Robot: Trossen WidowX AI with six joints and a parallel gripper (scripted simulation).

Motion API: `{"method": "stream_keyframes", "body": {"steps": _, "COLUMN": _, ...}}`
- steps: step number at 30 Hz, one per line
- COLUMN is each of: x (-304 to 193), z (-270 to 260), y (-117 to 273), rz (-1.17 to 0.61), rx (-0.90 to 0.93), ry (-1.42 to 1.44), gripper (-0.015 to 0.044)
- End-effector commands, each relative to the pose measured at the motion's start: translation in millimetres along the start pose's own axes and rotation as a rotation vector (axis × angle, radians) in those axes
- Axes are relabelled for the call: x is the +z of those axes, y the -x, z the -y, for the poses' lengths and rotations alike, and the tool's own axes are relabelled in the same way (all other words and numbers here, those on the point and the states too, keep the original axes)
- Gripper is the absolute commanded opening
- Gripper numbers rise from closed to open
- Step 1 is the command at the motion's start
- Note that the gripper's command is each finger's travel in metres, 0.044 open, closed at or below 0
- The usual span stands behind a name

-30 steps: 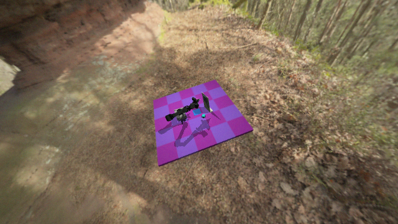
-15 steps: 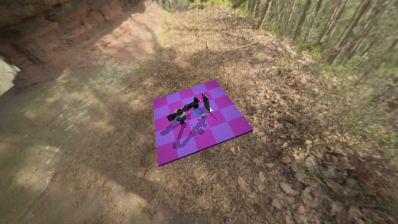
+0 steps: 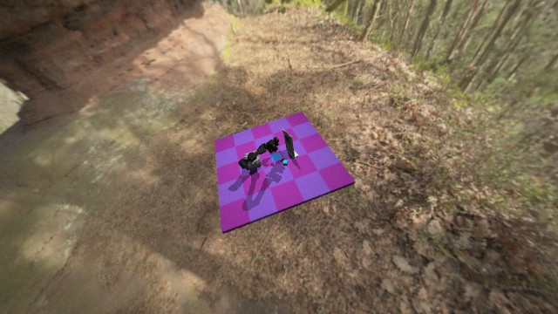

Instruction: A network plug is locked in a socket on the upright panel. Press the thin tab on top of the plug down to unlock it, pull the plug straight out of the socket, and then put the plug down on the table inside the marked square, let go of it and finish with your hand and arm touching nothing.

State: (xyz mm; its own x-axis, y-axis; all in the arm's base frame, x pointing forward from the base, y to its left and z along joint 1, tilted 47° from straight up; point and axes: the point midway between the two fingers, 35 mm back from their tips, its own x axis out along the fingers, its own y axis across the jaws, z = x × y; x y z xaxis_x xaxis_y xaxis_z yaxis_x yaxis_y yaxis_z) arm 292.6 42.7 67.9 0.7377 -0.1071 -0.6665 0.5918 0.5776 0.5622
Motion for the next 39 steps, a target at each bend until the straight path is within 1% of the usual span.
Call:
{"method": "stream_keyframes", "body": {"steps": 1, "x": -4.0, "z": 17.7, "y": -6.5, "rz": 0.051, "rx": -0.077, "ry": -0.033, "gripper": 0.0}}
{"method": "stream_keyframes", "body": {"steps": 13, "x": -8.4, "z": 61.5, "y": -13.6, "rz": 0.233, "rx": -0.243, "ry": -0.086, "gripper": 0.0}}
{"method": "stream_keyframes", "body": {"steps": 25, "x": -5.3, "z": 96.0, "y": -7.7, "rz": 0.455, "rx": -0.325, "ry": -0.093, "gripper": 0.0}}
{"method": "stream_keyframes", "body": {"steps": 39, "x": -4.2, "z": 102.5, "y": -12.2, "rz": 0.465, "rx": -0.329, "ry": -0.094, "gripper": 0.0}}
